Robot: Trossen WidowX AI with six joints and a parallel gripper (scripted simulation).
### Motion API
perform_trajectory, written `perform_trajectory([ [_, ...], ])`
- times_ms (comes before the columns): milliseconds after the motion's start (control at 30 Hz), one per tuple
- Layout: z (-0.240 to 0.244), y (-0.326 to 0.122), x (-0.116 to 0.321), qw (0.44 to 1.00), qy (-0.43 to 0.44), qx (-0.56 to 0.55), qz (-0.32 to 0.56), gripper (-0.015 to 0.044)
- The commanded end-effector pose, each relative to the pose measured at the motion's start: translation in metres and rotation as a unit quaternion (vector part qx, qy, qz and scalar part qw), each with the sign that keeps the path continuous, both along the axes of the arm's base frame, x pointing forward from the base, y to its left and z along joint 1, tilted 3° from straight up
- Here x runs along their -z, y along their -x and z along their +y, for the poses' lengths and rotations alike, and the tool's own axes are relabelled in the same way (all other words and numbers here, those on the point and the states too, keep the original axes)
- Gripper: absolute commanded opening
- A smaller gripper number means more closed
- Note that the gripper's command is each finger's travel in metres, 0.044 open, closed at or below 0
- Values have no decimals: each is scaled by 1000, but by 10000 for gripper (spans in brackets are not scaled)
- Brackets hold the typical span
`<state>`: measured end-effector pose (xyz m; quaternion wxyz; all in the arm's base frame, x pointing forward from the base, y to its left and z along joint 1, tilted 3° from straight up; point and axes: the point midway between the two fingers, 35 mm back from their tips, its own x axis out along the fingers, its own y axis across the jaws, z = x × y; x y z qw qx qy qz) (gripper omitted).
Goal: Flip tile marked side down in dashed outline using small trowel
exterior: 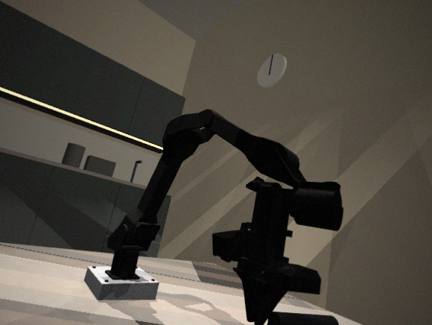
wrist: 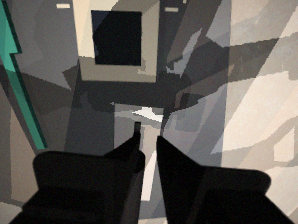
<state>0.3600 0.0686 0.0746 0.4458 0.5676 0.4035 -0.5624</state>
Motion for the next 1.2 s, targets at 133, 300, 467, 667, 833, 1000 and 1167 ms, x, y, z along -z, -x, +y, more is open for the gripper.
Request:
perform_trajectory([
  [133,11,33,-6,1000,1,-2,3,100],
  [300,16,57,-8,1000,1,-4,6,100],
  [467,18,72,-9,1000,2,-1,6,100],
  [667,18,68,-10,1000,1,-4,6,100],
  [833,18,68,-10,1000,1,-4,6,100],
  [1000,18,68,-10,1000,1,-4,6,100],
  [1167,18,68,-10,1000,1,-4,6,100],
])
